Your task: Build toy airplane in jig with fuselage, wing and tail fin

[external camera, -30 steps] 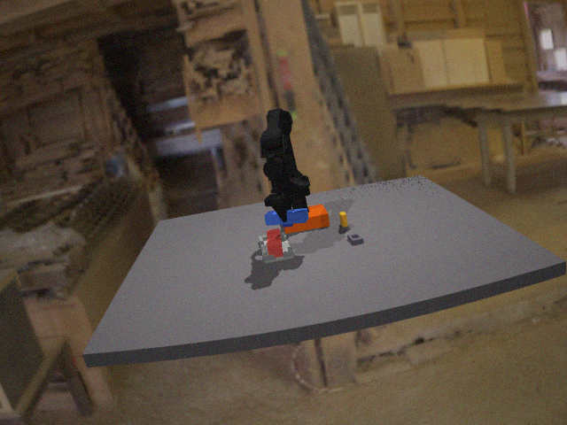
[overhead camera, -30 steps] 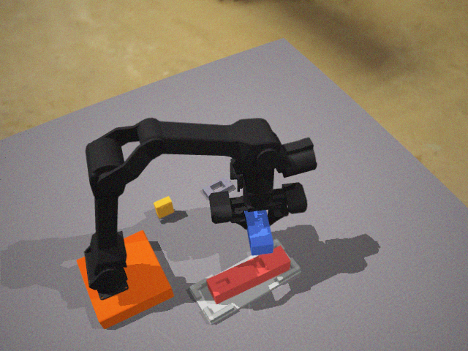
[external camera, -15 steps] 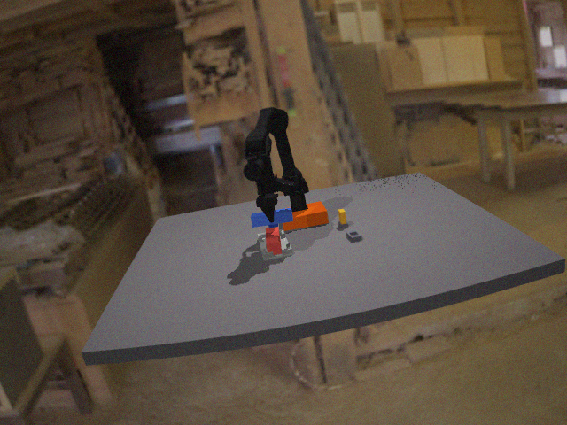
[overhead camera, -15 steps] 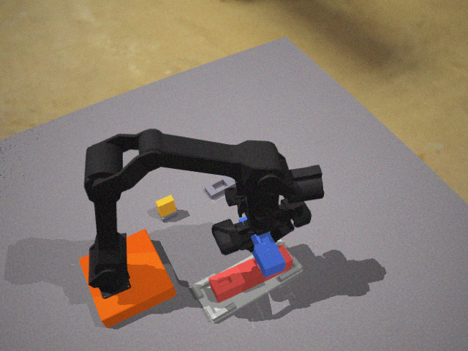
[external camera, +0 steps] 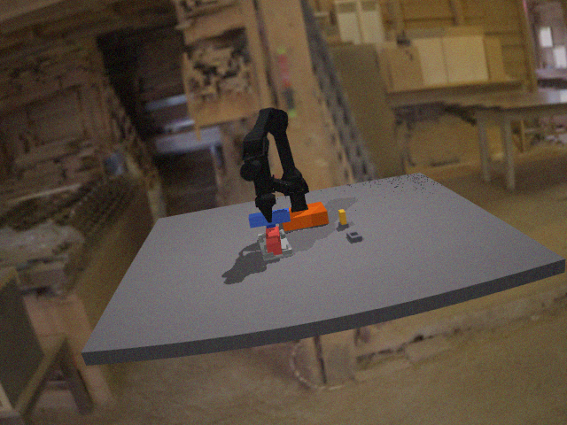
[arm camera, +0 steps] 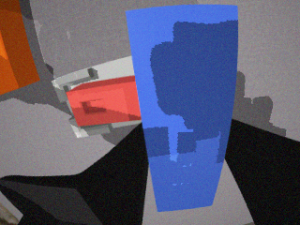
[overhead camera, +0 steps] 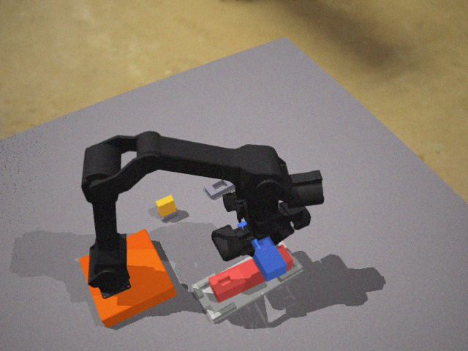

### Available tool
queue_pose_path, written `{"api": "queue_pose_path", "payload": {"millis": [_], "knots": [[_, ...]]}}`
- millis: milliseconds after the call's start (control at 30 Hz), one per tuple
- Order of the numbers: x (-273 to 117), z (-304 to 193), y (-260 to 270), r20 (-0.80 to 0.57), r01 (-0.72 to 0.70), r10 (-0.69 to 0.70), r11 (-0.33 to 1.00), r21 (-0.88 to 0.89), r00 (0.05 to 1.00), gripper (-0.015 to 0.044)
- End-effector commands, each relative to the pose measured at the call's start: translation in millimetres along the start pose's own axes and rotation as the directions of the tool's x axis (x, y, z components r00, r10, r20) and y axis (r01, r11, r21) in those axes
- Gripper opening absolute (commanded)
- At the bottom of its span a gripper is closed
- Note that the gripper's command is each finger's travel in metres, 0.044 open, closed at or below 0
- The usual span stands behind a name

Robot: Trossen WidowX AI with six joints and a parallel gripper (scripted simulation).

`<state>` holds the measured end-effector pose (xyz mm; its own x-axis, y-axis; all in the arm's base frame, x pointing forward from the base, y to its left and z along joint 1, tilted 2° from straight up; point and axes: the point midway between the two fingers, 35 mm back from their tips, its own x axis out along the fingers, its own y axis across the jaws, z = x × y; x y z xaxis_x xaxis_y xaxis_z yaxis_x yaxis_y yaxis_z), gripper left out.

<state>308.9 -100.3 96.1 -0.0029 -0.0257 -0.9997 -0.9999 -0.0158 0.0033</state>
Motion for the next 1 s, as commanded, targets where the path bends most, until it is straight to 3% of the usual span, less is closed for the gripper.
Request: {"api": "queue_pose_path", "payload": {"millis": [0,967], "knots": [[-1,-1,0,-0.005,0.004,-0.004,1.0,-0.006,1.0,0.0196],[16,-2,-1,-0.005,0.004,-0.004,1.0,-0.006,1.0,0.0196]]}}
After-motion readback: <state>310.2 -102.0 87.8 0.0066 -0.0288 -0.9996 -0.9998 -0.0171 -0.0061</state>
